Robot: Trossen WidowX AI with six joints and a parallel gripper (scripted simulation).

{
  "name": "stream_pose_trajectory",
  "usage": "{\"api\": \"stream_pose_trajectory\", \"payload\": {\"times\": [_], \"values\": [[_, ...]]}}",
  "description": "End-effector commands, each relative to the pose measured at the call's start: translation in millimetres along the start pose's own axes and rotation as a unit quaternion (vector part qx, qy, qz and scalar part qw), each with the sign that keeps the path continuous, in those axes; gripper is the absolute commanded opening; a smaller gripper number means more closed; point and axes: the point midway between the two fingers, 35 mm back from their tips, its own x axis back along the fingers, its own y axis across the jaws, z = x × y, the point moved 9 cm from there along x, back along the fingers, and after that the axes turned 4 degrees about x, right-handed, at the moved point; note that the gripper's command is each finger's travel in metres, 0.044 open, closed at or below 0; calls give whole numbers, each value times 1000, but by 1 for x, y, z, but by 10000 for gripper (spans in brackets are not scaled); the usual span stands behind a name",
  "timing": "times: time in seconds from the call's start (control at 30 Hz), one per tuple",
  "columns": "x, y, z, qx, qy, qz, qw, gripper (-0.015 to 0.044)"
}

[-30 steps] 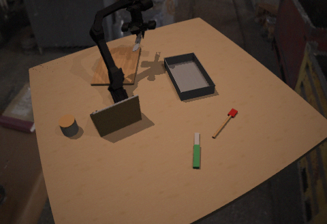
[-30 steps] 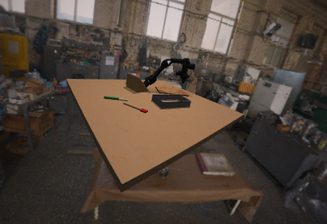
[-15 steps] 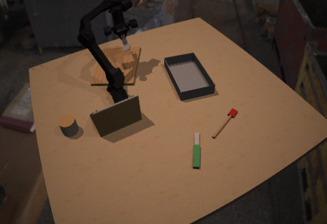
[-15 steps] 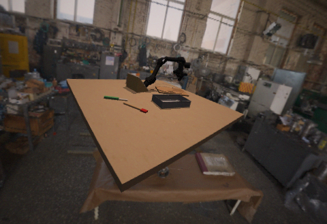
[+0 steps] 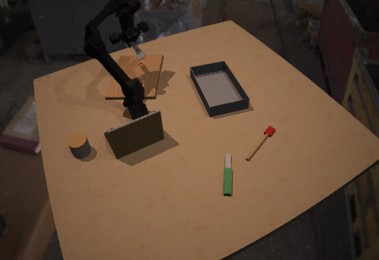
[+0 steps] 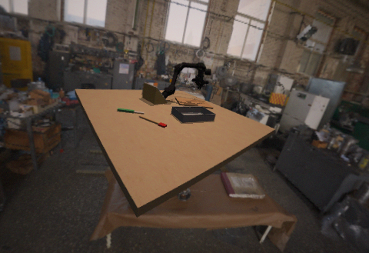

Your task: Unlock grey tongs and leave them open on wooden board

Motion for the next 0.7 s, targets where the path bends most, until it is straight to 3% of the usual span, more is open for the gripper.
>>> {"api": "stream_pose_trajectory", "payload": {"times": [0.0, 0.67], "values": [[2, -3, -1, 0, 10, -10, 1000, -150], [1, 11, -21, -67, 202, -74, 974, -150]]}}
